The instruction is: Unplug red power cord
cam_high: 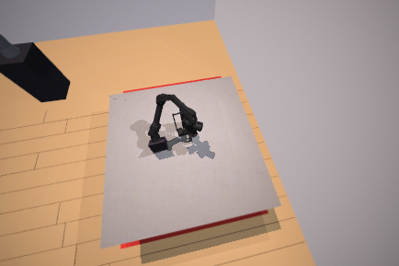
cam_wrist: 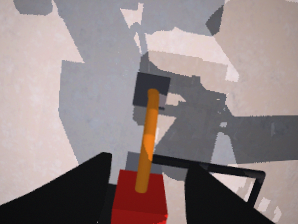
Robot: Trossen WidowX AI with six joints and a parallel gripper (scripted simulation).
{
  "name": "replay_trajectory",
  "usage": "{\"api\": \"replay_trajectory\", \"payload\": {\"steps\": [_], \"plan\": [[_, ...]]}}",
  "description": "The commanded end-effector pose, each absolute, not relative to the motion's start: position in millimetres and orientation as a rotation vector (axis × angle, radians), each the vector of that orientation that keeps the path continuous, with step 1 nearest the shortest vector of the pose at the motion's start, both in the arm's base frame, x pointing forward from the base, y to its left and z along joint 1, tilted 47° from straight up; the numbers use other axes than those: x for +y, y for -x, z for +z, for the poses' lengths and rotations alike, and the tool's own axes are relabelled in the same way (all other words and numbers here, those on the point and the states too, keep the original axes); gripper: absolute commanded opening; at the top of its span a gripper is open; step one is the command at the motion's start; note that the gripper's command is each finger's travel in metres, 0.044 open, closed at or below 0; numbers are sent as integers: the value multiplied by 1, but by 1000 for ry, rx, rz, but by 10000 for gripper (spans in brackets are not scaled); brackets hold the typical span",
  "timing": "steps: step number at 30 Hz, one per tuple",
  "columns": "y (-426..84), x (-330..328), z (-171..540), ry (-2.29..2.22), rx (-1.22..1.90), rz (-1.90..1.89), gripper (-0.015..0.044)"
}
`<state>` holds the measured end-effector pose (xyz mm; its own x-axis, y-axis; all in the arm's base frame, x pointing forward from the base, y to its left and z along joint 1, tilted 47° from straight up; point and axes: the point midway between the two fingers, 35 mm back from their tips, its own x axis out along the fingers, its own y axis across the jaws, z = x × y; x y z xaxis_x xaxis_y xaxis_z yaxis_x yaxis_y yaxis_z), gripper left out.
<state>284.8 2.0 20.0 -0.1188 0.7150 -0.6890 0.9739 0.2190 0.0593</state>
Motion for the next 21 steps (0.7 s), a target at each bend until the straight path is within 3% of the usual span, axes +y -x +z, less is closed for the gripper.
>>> {"api": "replay_trajectory", "payload": {"steps": [1,21], "plan": [[-285,1,22,-1568,1897,-561,160],[-282,6,40,-1587,1882,-577,160]]}}
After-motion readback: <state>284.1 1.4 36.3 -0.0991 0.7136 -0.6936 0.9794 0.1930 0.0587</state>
